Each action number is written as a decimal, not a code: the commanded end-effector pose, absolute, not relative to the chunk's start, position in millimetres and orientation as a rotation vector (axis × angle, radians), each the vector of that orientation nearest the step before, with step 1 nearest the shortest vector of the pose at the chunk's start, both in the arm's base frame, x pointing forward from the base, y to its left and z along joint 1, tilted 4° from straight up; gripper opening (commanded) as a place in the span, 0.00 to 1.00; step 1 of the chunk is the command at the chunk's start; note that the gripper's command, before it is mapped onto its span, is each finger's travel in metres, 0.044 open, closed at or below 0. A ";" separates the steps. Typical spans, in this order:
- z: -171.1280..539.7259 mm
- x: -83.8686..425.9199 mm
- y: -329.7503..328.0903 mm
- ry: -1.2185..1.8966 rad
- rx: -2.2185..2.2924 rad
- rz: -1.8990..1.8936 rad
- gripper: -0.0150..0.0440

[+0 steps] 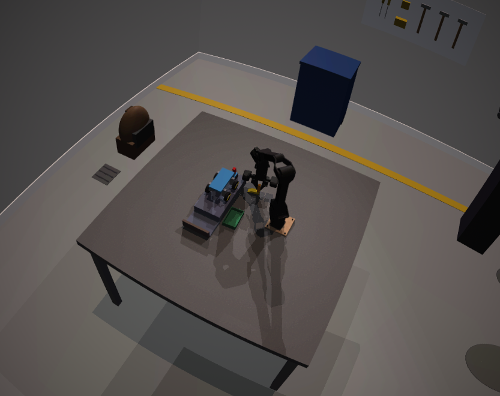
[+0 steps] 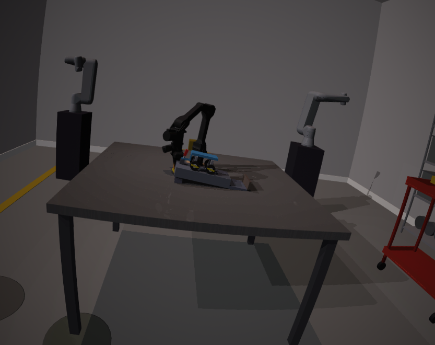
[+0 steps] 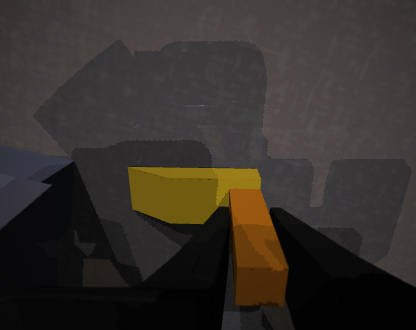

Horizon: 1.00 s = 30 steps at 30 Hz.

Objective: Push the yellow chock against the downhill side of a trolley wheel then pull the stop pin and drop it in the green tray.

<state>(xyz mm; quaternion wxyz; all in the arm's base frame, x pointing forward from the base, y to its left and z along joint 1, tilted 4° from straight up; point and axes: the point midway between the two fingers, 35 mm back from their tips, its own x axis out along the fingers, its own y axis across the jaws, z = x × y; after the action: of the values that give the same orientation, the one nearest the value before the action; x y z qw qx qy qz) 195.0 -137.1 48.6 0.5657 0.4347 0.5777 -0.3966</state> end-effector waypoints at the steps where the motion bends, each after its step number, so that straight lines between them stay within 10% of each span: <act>1: 49.0 195.2 -137.1 1.358 1.022 -0.932 0.32; 30: 132.7 191.3 -139.5 1.357 1.027 -0.933 0.25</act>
<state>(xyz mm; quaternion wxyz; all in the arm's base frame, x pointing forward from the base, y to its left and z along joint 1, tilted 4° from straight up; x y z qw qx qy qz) 191.0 -138.4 122.0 0.5624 0.4372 0.5782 -0.3977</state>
